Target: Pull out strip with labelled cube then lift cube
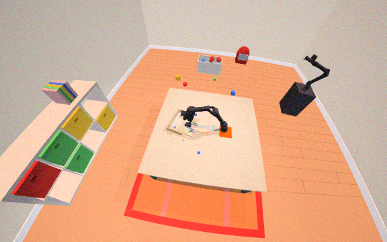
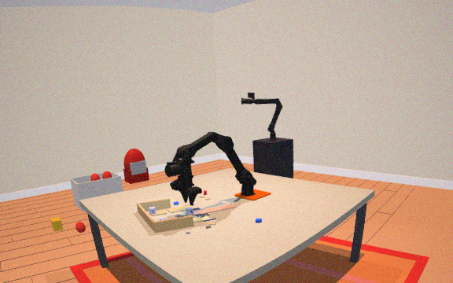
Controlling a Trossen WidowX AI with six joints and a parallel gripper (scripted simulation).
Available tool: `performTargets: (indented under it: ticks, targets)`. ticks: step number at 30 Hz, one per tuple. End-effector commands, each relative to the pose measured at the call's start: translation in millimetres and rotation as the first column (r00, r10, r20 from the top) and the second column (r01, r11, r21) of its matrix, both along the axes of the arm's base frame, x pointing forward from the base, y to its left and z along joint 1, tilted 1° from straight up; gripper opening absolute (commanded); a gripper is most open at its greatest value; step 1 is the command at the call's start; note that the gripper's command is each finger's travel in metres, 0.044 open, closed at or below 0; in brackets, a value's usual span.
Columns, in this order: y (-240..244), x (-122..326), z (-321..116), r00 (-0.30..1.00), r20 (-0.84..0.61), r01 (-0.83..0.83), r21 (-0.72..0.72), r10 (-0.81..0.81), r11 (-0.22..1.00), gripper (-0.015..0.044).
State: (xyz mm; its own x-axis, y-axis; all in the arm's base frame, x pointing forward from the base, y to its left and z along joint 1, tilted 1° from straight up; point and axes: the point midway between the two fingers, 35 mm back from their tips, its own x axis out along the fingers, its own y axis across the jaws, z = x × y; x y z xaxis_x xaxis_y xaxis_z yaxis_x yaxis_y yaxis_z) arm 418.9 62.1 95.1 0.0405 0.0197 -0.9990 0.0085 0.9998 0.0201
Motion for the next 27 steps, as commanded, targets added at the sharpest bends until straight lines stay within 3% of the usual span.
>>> performTargets:
  ticks: [1,27]
  targets:
    - [-0.2,0.0,-9.7,1.000,-0.008,-0.003,-0.001,0.003,1.000,0.0250]
    - [0.3,-0.5,-48.0,1.000,-0.008,-0.003,-0.001,0.003,1.000,0.0250]
